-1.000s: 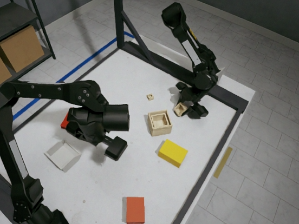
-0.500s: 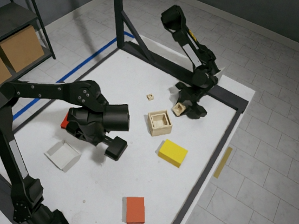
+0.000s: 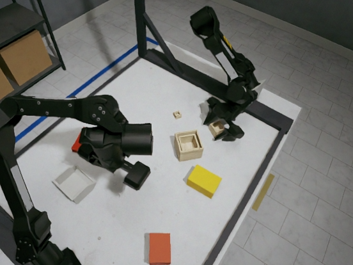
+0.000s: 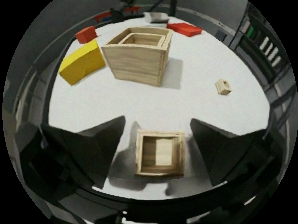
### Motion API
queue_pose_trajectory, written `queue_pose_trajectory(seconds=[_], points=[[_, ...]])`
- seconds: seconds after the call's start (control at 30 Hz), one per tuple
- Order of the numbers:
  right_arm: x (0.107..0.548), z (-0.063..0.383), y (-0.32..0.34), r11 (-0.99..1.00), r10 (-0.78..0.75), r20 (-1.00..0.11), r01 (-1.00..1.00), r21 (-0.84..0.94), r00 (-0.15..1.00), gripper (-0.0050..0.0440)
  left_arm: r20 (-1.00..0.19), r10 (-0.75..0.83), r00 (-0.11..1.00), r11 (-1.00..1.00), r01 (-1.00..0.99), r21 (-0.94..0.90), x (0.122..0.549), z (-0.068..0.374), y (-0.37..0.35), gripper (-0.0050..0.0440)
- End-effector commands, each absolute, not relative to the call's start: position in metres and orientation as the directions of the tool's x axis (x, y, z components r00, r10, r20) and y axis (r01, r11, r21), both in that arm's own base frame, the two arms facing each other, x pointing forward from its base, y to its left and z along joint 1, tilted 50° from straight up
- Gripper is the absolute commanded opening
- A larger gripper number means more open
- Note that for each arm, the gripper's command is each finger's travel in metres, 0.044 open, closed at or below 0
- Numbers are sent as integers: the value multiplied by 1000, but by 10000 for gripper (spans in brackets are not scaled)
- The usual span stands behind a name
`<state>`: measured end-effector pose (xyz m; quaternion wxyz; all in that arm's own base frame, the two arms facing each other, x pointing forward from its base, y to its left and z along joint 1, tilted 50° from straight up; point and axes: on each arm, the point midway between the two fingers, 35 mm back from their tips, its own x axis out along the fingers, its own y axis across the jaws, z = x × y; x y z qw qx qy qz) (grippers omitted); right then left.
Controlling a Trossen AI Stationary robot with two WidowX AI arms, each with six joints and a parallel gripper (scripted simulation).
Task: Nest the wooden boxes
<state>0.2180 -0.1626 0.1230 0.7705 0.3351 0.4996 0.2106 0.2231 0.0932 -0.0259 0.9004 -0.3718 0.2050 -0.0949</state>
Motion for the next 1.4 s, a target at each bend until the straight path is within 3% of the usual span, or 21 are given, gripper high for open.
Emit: queue_pose_trajectory(seconds=[0.0,0.53,1.37], points=[[220,125,-165,692,655,-630,3,722,417,400,-299,-322,898,704,16,-710,223,-26,93,400],[220,125,-165,692,655,-630,3,722,417,400,-339,-319,885,764,29,-644,228,-26,112,400],[220,125,-165,692,655,-630,3,722,417,400,-414,-417,809,725,21,-689,218,-16,109,400]])
